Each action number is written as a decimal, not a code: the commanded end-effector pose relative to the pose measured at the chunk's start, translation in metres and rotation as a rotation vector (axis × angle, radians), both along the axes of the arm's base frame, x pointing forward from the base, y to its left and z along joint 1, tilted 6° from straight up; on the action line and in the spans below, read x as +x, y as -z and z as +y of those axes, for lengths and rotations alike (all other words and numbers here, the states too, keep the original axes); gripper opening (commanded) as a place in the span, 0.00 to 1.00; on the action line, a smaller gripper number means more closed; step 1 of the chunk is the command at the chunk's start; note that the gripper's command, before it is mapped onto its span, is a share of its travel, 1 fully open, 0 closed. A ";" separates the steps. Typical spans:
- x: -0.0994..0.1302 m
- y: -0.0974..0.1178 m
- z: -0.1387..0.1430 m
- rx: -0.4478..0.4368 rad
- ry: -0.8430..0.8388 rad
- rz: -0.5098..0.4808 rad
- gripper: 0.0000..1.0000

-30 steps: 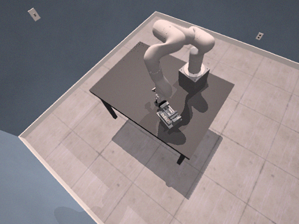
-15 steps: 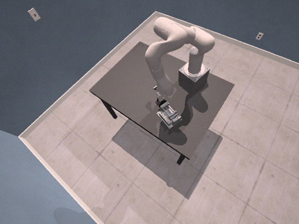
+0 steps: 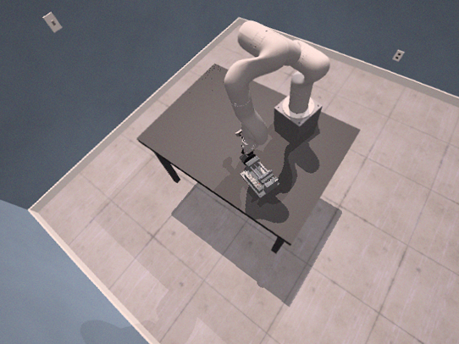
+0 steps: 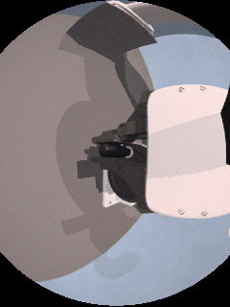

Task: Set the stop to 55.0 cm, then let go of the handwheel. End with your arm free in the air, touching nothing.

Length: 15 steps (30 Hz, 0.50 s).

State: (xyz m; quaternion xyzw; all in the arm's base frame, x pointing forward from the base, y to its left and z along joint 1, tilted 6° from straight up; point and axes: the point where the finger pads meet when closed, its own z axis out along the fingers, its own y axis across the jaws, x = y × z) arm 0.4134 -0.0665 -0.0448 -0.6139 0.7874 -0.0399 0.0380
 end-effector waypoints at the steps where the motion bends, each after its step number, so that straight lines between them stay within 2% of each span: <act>1: 0.000 -0.006 0.000 0.000 0.000 -0.001 0.06; 15: 0.002 -0.018 -0.001 0.000 0.000 -0.001 0.06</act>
